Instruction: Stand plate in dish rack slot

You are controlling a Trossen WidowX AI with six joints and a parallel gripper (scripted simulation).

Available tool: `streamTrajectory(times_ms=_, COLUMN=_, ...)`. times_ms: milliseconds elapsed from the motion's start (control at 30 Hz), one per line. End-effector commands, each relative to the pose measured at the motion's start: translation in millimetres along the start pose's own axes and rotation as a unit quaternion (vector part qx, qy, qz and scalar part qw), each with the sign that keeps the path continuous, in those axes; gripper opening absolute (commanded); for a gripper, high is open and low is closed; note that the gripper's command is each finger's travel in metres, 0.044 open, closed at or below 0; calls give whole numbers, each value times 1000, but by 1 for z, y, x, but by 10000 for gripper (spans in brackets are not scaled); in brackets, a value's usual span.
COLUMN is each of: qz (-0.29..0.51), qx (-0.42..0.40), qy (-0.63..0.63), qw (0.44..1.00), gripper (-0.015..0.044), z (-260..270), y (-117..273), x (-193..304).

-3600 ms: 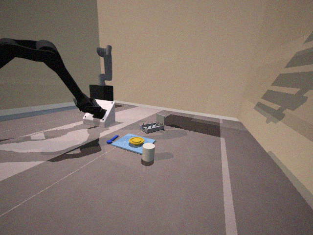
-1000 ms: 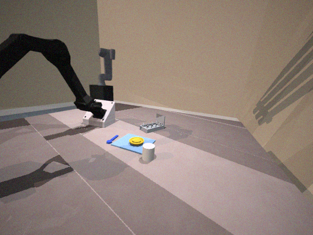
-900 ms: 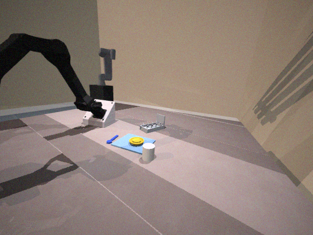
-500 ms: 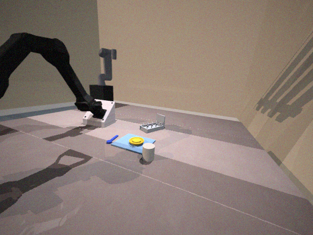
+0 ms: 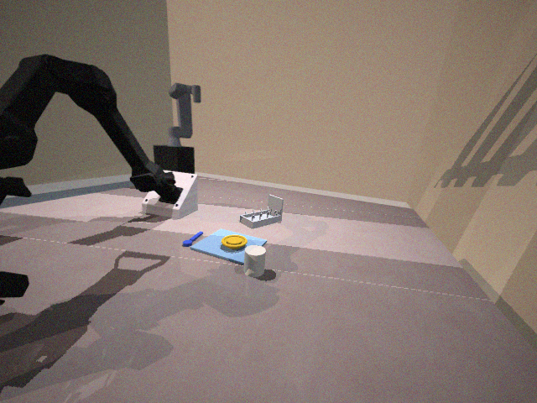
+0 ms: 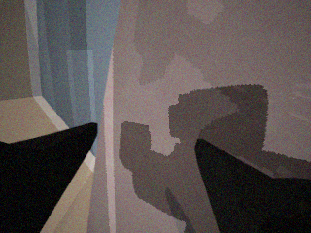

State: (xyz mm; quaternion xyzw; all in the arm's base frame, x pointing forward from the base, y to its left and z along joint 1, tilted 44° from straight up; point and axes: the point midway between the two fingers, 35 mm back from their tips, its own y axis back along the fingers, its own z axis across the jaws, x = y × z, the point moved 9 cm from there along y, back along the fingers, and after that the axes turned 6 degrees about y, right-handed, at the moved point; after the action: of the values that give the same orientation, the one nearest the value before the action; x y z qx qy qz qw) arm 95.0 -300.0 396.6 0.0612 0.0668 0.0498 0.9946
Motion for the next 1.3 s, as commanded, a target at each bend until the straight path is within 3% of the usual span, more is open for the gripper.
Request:
streamTrajectory(times_ms=0, qz=22, qx=-3, qy=22, qw=1000, gripper=400, z=1, y=9, x=14)
streamTrajectory(times_ms=600, qz=115, qx=62, qy=170, qw=977, gripper=400, z=-27, y=17, x=81)
streamTrajectory(times_ms=1267, qz=206, qx=103, qy=373, qw=899, gripper=400, z=-63, y=44, x=150)
